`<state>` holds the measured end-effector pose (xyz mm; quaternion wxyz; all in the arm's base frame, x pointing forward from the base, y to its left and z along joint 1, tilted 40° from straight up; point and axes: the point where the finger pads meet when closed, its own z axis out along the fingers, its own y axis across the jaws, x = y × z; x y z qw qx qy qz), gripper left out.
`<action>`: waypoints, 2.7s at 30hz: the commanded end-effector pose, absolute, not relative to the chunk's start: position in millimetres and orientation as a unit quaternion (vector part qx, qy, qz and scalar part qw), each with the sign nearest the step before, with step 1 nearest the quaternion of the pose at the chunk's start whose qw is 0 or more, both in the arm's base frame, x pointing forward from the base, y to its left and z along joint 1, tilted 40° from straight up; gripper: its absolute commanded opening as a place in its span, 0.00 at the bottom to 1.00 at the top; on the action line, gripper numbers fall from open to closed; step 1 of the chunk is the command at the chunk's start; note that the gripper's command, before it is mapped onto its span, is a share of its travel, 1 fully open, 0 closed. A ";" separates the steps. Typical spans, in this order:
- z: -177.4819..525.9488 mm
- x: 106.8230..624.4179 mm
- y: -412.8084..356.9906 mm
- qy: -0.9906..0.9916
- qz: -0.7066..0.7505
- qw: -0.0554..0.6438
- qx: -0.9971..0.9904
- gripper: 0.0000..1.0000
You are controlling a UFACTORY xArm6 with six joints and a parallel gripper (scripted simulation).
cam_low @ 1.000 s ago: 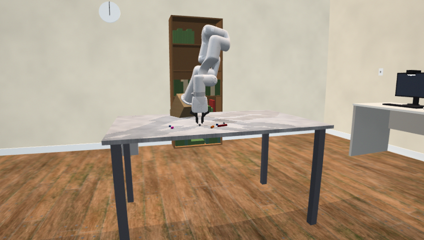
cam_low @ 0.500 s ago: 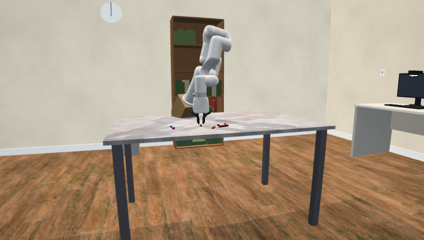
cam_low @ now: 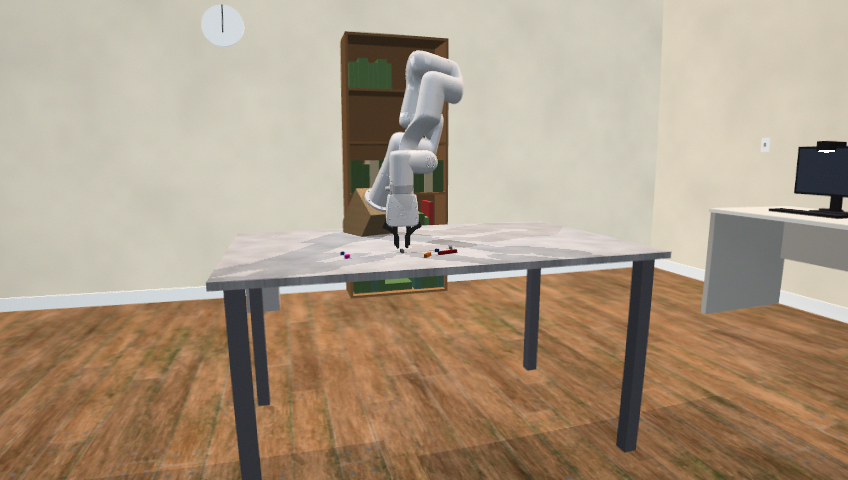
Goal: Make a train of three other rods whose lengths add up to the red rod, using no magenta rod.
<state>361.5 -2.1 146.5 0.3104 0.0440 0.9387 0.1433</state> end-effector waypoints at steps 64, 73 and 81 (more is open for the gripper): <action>136.5 370.4 1.2 0.938 0.143 0.311 0.044 0.24; 136.5 370.4 1.2 0.938 0.143 0.311 0.044 0.24; 136.5 370.4 1.2 0.938 0.143 0.311 0.044 0.04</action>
